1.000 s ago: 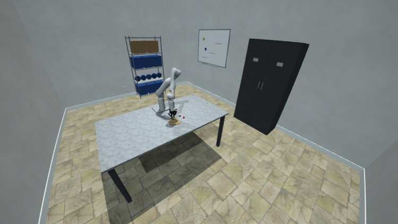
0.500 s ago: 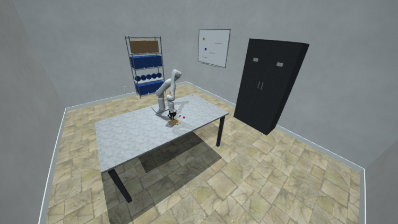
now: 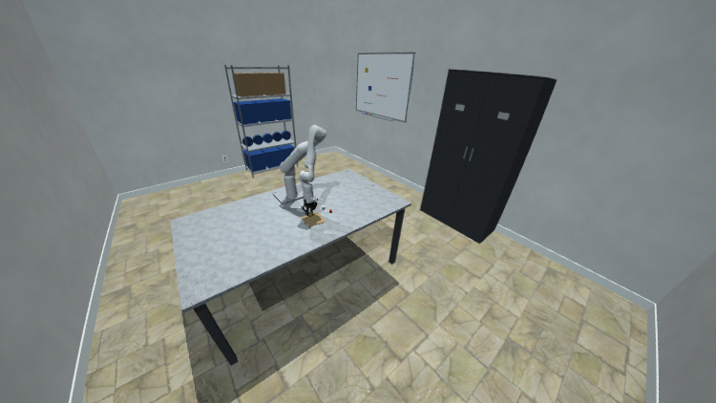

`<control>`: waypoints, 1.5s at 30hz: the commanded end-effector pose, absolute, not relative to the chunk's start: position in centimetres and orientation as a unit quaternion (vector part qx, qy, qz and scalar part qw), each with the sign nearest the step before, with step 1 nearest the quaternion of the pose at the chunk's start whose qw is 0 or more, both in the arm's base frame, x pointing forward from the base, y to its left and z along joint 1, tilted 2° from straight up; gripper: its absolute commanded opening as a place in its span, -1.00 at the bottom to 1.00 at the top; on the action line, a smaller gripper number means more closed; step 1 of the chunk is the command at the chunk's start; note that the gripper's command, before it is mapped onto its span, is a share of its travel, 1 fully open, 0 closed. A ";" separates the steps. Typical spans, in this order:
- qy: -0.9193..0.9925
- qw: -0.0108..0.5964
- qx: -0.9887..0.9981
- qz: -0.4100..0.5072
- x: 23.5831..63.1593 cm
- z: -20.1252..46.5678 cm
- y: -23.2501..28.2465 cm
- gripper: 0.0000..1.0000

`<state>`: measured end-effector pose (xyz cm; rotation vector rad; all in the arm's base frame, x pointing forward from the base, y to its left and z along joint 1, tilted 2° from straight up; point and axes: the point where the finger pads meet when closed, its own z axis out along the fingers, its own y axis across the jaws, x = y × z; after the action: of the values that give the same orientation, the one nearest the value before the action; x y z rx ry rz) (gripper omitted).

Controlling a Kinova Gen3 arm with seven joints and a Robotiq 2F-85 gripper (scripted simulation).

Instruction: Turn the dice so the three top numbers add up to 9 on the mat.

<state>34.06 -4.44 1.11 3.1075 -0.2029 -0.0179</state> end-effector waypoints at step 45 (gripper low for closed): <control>-0.065 0.014 0.998 -0.005 34.1 0.8 -4.5 -0.69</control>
<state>34.07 -4.44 0.72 3.1076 -0.2026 -0.0176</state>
